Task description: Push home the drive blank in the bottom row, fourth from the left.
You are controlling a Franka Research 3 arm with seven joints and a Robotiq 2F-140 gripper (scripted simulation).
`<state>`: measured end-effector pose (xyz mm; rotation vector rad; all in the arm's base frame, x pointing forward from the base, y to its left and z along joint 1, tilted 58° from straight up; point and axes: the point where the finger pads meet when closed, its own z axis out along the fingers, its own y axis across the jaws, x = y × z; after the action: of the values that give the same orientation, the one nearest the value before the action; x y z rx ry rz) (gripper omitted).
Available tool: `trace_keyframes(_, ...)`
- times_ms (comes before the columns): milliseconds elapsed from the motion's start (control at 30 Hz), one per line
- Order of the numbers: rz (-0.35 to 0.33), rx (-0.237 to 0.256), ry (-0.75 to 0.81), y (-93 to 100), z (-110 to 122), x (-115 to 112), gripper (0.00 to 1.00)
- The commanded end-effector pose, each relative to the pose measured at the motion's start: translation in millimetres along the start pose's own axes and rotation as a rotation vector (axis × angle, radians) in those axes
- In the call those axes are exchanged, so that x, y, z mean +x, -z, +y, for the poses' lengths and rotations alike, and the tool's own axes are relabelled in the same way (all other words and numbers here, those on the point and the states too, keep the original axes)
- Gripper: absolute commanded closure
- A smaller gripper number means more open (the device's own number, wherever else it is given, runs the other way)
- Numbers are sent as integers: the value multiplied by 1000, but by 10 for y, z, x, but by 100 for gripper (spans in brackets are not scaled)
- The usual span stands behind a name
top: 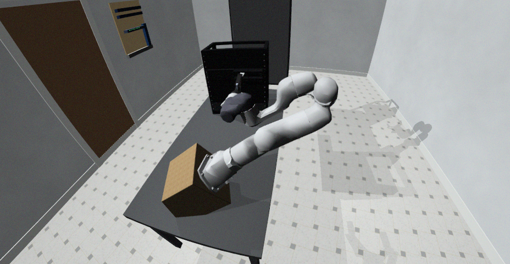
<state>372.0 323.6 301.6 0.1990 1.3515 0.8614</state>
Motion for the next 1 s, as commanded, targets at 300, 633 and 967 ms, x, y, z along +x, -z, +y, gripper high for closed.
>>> trace_keyframes(300,37,-15,67,-10,-135,-128,0)
trace_keyframes(633,36,-14,69,-12,-142,-133,0)
trace_keyframes(967,36,-14,69,-12,-142,-133,0)
